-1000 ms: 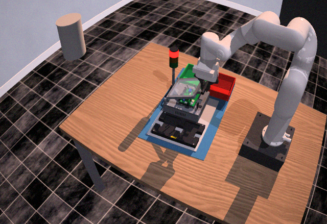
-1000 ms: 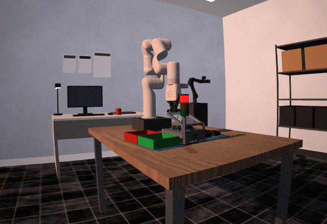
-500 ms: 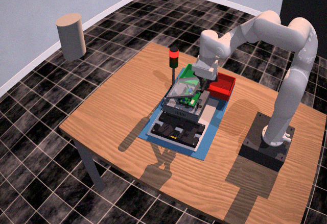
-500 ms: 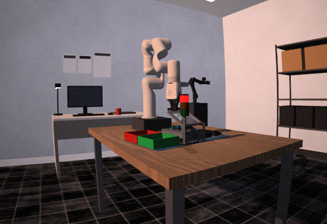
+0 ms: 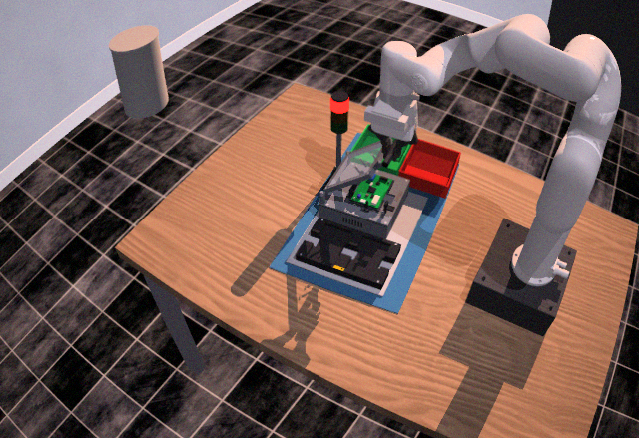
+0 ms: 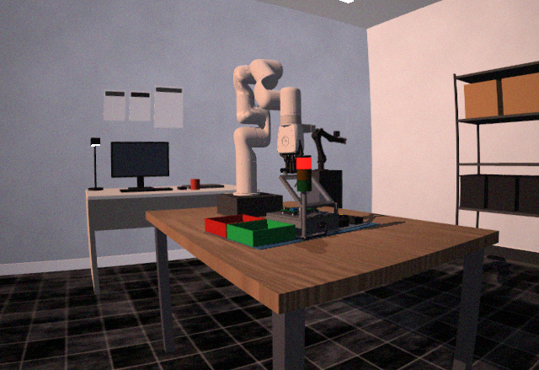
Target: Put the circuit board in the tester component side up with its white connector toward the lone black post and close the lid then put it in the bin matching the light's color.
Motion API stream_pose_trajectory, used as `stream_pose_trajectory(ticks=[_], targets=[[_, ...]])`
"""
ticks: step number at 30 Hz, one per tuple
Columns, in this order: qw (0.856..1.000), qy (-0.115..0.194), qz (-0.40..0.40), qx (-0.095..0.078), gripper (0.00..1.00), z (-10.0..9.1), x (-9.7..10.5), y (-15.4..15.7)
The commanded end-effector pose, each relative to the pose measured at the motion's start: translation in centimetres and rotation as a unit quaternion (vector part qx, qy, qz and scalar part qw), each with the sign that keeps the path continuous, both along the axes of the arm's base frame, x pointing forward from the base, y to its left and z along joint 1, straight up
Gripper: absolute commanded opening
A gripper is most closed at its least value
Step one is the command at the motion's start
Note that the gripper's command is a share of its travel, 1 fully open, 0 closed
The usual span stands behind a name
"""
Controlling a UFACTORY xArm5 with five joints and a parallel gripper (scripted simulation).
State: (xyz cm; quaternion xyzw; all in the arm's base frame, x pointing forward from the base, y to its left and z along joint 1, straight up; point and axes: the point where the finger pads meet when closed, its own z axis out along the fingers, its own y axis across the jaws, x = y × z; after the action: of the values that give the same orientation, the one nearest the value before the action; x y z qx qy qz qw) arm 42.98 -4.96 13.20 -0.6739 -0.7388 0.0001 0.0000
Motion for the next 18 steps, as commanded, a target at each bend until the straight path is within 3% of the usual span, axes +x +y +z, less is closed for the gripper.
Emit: stream_pose_trajectory(ticks=[1, 13, 14, 18], targets=[[1.0, -0.002, 0.0, 0.0, 0.0, 0.59, 0.53, 0.02], [1.0, -0.002, 0.0, 0.0, 0.0, 0.89, 0.77, 0.04], [1.0, -0.002, 0.0, 0.0, 0.28, 0.89, 0.77, 0.04], [1.0, -0.002, 0.0, 0.0, 0.28, 0.89, 0.77, 0.04]])
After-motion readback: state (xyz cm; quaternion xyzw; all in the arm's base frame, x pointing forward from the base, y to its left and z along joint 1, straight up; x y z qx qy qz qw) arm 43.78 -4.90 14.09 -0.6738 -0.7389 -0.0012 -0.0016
